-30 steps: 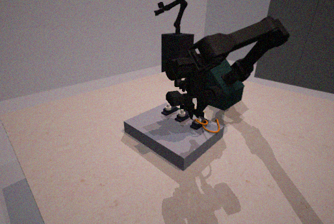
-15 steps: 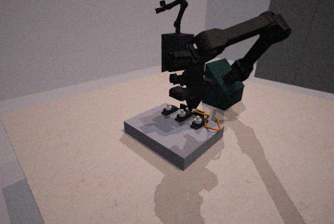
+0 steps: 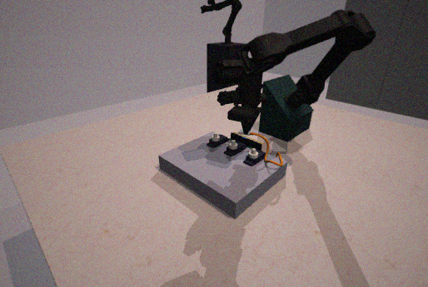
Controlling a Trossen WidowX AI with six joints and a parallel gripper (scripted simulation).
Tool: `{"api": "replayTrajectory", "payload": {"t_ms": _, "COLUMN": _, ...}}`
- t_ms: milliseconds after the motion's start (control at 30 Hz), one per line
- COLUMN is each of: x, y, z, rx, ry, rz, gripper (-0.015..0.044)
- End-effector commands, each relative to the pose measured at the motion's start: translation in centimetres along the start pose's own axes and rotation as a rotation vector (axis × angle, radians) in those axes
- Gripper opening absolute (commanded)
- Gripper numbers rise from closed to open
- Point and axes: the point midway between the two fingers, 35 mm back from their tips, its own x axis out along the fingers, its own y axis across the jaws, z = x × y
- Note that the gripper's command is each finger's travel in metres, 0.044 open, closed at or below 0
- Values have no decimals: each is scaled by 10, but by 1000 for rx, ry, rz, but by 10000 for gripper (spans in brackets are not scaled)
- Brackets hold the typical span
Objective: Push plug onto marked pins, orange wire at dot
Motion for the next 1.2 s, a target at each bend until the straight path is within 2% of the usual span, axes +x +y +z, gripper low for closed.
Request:
{"api": "replayTrajectory", "payload": {"t_ms": 0, "x": -2, "y": -13, "z": 3, "rx": -114, "ry": -8, "rz": 1, "gripper": 0}}
{"api": "replayTrajectory", "payload": {"t_ms": 1167, "x": 7, "y": -116, "z": 0, "rx": -1081, "ry": 7, "rz": 7, "gripper": 0}}
